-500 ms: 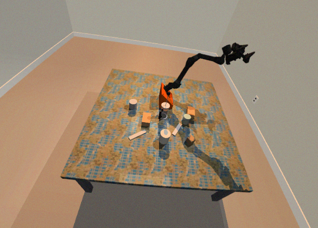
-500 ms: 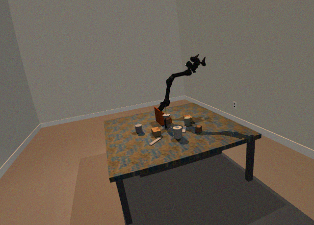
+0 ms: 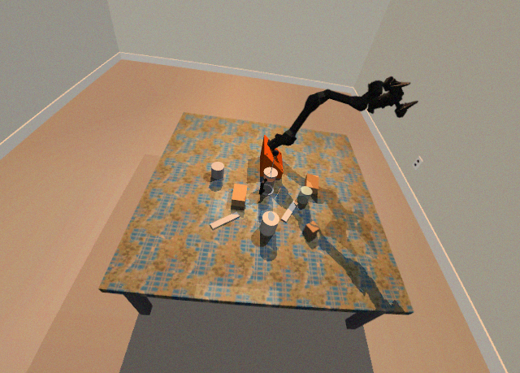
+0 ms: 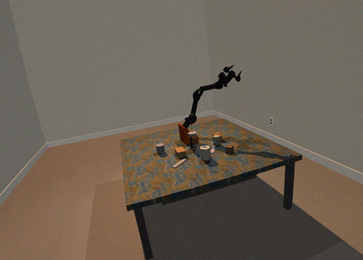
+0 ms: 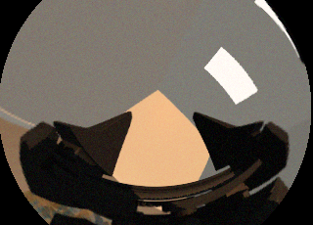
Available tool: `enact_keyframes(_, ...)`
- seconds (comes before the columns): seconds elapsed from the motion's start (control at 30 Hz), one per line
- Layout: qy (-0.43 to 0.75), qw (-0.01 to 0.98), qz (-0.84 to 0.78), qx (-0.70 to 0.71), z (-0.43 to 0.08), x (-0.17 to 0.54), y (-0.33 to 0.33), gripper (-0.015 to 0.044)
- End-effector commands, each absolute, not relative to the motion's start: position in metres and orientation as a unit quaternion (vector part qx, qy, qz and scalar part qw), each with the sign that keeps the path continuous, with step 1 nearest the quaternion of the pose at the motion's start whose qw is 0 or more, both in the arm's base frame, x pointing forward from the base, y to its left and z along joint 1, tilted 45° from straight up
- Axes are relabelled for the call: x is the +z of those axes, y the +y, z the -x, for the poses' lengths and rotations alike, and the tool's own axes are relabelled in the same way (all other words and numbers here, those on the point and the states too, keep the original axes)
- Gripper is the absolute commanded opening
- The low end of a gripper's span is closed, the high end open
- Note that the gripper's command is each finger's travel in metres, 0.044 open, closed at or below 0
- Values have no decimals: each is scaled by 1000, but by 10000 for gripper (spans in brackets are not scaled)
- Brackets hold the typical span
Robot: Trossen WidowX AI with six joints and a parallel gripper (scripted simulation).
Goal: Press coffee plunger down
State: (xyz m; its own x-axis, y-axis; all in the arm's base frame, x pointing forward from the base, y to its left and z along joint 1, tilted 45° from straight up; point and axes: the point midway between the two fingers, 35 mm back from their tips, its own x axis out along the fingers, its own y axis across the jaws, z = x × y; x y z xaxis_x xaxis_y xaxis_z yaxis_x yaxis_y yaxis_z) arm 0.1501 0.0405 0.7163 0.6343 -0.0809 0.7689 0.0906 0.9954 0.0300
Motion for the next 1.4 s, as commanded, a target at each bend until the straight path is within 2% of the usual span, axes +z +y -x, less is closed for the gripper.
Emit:
enact_keyframes(0.0,-380,919,91,-51,-194,689,62,440)
enact_keyframes(0.17,-344,923,164,-46,-228,665,71,440)
enact_keyframes(0.43,-217,926,307,-10,-310,587,72,440)
enact_keyframes(0.8,2,923,380,61,-381,449,17,440)
enact_keyframes(1.1,182,919,325,131,-383,330,-50,440)
enact_keyframes(1.37,316,917,153,188,-333,231,-103,440)
